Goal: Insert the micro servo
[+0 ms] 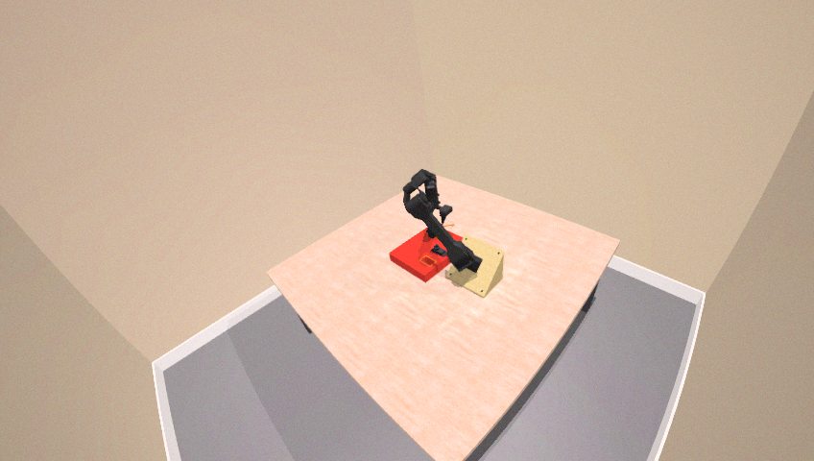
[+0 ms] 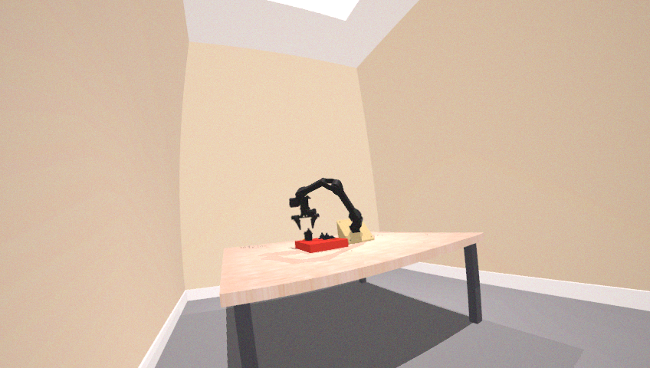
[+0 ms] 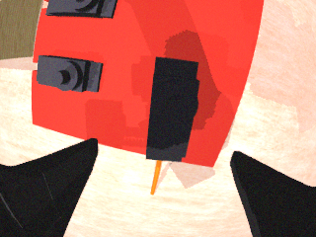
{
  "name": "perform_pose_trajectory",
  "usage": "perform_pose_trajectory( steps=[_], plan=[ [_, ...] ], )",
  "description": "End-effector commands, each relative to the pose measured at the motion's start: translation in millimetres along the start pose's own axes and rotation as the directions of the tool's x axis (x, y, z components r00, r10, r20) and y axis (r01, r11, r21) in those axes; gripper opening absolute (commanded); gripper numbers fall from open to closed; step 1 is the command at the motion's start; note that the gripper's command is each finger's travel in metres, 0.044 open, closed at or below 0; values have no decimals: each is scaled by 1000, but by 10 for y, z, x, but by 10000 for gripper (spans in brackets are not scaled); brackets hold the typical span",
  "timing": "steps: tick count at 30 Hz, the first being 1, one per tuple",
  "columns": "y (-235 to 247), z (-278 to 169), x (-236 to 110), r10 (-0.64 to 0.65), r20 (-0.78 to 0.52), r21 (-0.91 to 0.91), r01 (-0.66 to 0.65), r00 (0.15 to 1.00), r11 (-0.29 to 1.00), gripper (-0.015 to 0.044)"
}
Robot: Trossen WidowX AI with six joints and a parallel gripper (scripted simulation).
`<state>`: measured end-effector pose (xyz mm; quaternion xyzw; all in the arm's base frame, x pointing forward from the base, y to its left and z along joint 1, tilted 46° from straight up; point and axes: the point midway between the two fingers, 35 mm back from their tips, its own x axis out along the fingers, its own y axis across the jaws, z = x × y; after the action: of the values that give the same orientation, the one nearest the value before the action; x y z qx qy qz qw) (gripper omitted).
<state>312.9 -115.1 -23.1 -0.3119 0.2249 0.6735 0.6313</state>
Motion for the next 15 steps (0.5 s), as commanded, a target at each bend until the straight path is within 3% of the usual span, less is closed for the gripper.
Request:
perform_pose_trajectory(
  steps=[1,15],
  plan=[
    [-5,11,52,-5,4,5,5,1000,1000,440],
    [-7,13,240,-5,5,5,5,1000,1000,440]
  ],
)
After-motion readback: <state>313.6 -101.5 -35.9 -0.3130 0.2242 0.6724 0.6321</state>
